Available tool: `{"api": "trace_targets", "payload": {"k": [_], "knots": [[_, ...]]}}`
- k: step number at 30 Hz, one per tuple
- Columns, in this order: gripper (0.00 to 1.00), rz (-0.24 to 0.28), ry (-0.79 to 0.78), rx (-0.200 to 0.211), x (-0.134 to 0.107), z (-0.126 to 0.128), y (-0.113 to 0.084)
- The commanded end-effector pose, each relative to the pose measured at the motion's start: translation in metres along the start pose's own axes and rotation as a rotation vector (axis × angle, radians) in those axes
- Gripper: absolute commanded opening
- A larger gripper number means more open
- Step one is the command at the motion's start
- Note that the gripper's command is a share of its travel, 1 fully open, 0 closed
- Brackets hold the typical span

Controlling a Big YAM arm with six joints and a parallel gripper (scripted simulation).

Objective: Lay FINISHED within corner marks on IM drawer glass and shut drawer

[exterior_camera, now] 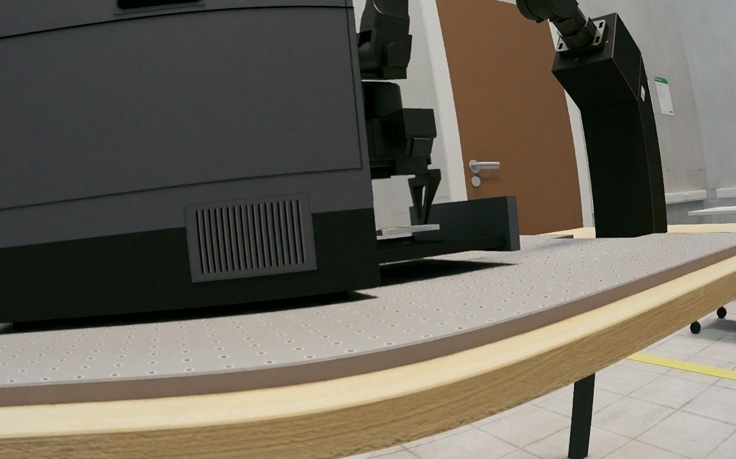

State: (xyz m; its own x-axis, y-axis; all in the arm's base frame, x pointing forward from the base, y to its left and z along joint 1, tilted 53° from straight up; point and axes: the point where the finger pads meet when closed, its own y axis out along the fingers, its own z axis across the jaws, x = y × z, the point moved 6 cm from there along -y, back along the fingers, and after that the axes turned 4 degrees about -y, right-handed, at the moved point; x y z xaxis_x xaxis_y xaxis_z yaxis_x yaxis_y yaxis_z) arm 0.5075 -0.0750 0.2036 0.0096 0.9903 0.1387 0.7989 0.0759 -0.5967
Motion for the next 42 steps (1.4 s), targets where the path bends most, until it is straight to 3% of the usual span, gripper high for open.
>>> {"api": "trace_targets", "payload": {"k": [1, 17, 20, 24, 42], "knots": [[0.78, 0.001, -0.001, -0.011, 0.001, -0.004, -0.002], [0.78, -0.006, -0.002, -0.015, 0.005, -0.006, 0.005], [0.78, -0.005, -0.005, -0.032, 0.006, -0.012, 0.001], [0.78, -0.007, -0.002, -0.017, 0.005, -0.007, 0.008], [0.78, -0.007, -0.004, -0.023, 0.006, -0.008, 0.009]]}}
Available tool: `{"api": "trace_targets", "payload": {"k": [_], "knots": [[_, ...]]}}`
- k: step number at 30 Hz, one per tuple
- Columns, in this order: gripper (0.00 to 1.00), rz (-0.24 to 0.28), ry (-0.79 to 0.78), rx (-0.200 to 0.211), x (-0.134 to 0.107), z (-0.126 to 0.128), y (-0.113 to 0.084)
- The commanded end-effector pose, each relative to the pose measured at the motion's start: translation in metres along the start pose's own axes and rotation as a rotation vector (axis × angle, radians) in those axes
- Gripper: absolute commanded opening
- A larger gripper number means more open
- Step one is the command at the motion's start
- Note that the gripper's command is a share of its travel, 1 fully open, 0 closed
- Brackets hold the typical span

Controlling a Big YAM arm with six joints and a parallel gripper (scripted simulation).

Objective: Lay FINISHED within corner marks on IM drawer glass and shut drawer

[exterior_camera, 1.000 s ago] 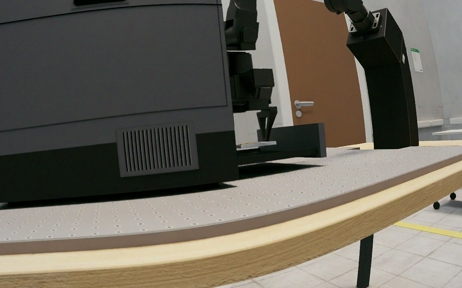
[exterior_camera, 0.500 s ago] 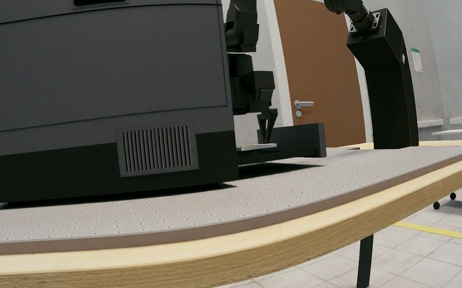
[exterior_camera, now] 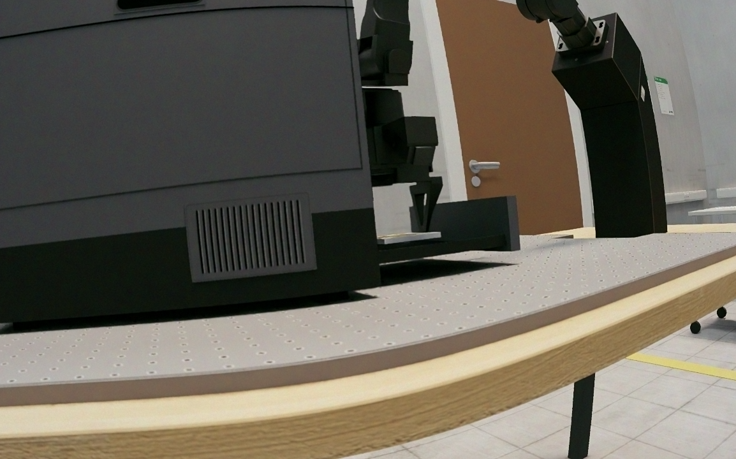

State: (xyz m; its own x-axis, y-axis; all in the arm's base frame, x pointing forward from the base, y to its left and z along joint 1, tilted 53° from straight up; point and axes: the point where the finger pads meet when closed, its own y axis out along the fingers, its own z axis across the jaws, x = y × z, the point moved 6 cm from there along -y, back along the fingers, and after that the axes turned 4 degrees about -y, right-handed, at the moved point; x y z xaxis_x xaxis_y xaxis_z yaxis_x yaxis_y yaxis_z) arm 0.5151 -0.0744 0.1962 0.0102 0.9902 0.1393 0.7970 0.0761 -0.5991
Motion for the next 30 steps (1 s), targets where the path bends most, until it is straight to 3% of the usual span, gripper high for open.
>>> {"api": "trace_targets", "payload": {"k": [1, 30], "knots": [[0.78, -0.006, -0.004, -0.027, 0.006, -0.01, -0.001], [0.78, -0.006, -0.003, -0.021, 0.006, -0.008, 0.011]]}}
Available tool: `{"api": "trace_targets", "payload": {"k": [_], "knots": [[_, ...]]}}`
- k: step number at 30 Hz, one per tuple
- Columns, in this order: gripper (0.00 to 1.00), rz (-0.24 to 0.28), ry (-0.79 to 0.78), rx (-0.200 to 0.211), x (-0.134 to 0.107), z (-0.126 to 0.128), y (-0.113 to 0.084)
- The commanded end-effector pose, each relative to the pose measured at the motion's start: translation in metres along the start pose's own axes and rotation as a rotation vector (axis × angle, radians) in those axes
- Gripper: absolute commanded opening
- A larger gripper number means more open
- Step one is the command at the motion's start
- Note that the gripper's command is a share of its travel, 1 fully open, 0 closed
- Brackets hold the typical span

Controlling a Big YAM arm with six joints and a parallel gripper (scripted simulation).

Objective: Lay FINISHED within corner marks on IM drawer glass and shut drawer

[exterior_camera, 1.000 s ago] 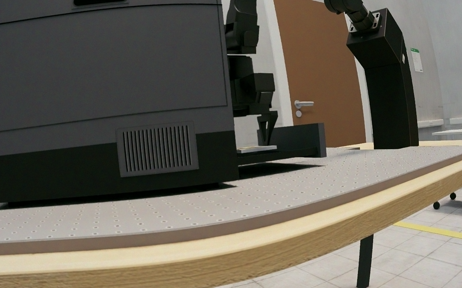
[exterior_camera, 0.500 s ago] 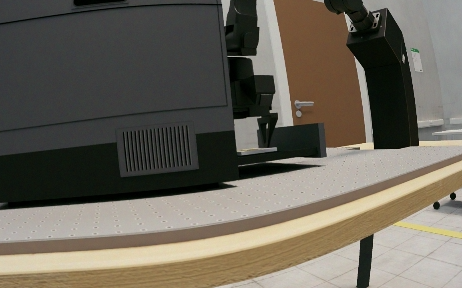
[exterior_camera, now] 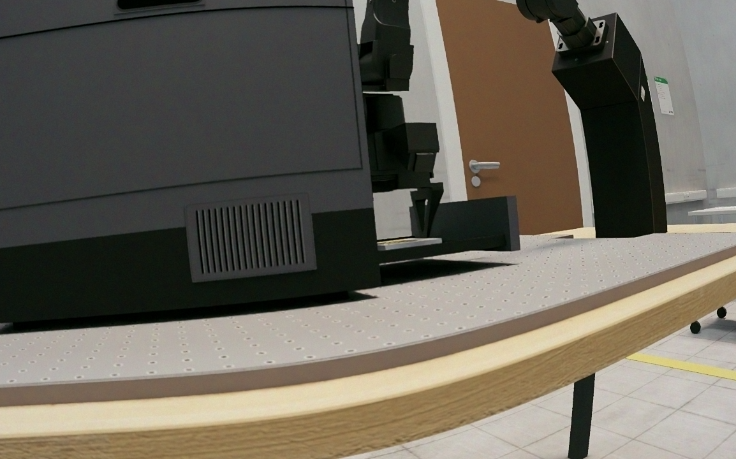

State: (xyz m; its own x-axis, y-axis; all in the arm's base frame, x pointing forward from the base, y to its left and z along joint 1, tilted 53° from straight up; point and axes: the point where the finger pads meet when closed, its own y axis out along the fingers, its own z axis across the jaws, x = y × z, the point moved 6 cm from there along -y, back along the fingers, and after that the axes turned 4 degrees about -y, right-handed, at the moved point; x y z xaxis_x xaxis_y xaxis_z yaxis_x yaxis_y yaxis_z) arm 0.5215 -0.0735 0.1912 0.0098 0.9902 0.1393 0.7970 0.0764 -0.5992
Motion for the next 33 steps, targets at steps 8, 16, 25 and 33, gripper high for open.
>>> {"api": "trace_targets", "payload": {"k": [8, 16, 25, 33], "knots": [[0.78, -0.006, -0.003, -0.021, 0.0055, -0.0086, 0.0027], [0.78, -0.007, -0.002, -0.014, 0.0056, -0.0058, 0.0082], [0.78, -0.007, -0.002, -0.014, 0.0056, -0.0058, 0.0082], [0.78, -0.007, -0.002, -0.014, 0.0056, -0.0058, 0.0082]]}}
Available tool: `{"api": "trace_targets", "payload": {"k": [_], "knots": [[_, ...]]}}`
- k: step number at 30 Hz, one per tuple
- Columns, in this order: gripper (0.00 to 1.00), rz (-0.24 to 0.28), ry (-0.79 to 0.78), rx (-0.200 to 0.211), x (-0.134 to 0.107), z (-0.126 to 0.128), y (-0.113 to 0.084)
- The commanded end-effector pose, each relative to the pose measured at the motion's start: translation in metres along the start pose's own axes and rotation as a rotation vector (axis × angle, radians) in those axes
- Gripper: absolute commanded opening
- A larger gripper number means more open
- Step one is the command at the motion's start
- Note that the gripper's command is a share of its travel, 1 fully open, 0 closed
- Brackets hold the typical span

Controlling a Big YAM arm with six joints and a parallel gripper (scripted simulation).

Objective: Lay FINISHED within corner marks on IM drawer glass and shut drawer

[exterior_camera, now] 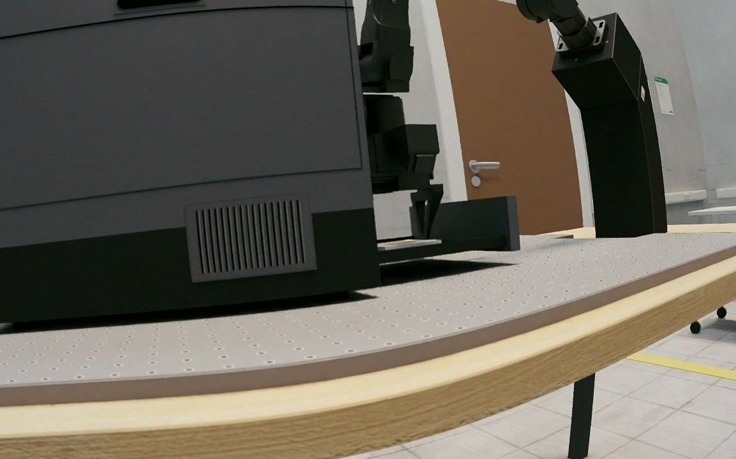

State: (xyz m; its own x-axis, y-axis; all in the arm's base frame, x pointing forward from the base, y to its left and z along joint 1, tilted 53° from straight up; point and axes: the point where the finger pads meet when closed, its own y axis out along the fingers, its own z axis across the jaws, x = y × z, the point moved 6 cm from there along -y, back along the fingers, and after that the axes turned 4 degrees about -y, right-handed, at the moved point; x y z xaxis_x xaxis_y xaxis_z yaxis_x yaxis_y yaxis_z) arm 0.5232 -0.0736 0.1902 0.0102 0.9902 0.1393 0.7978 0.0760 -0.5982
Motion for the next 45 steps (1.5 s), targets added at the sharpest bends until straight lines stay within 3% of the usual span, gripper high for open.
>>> {"api": "trace_targets", "payload": {"k": [1, 21, 22, 45], "knots": [[0.78, -0.007, -0.002, -0.013, 0.0057, -0.0055, 0.0063], [0.78, -0.007, -0.002, -0.013, 0.0057, -0.0055, 0.0063], [0.92, -0.007, -0.002, -0.013, 0.0057, -0.0055, 0.0063], [0.92, -0.008, -0.004, -0.018, 0.0063, -0.0077, 0.0036]]}}
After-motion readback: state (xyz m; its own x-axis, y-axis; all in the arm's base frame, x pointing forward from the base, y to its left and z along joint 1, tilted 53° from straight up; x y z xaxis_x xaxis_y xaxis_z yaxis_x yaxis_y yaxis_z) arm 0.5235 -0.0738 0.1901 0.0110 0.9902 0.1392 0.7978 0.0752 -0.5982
